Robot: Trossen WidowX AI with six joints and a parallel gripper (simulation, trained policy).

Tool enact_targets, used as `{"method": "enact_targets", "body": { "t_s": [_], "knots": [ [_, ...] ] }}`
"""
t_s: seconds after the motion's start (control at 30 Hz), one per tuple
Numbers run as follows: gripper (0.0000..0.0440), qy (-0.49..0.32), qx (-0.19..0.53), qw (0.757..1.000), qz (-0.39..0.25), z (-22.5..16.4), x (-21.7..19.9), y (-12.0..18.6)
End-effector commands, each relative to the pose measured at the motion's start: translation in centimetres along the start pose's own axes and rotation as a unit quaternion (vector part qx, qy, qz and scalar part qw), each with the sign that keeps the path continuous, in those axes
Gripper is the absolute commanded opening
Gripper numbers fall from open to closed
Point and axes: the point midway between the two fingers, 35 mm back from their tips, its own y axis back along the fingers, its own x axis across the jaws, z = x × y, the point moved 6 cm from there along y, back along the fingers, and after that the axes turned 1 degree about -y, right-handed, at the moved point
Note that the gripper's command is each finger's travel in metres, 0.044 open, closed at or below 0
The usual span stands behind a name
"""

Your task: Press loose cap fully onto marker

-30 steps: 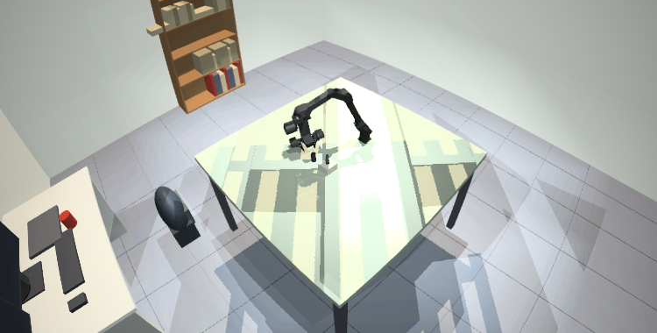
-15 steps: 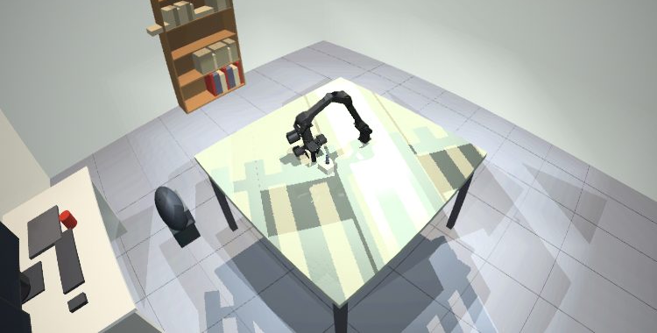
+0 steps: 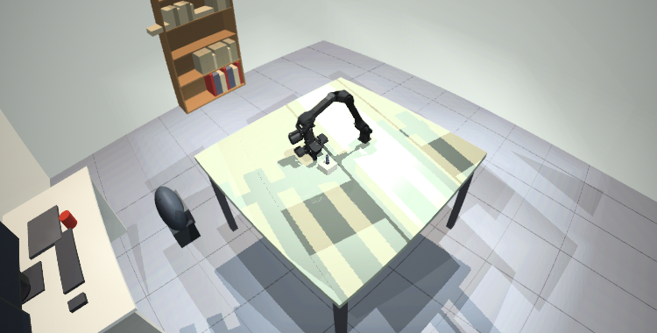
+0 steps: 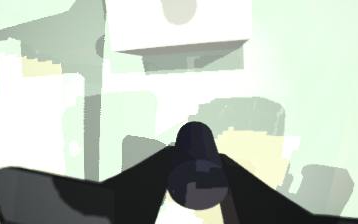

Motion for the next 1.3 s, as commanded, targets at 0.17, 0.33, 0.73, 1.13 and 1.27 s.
{"method": "enact_targets", "body": {
  "t_s": [0.17, 0.33, 0.73, 1.13, 1.27],
  "knots": [
    [0.0054, 0.028, 0.009, 0.999, -0.03, 0.9, 0.0, 2.9],
    [0.0053, 0.04, 0.009, 0.998, -0.043, 1.8, 0.3, 4.7],
    [0.0041, 0.069, 0.001, 0.996, -0.053, 6.3, 2.3, 8.6],
    [0.0021, 0.095, -0.001, 0.995, -0.041, 9.7, 4.4, 10.1],
    [0.0016, 0.099, 0.001, 0.995, -0.03, 9.9, 4.5, 9.6]
  ]
}}
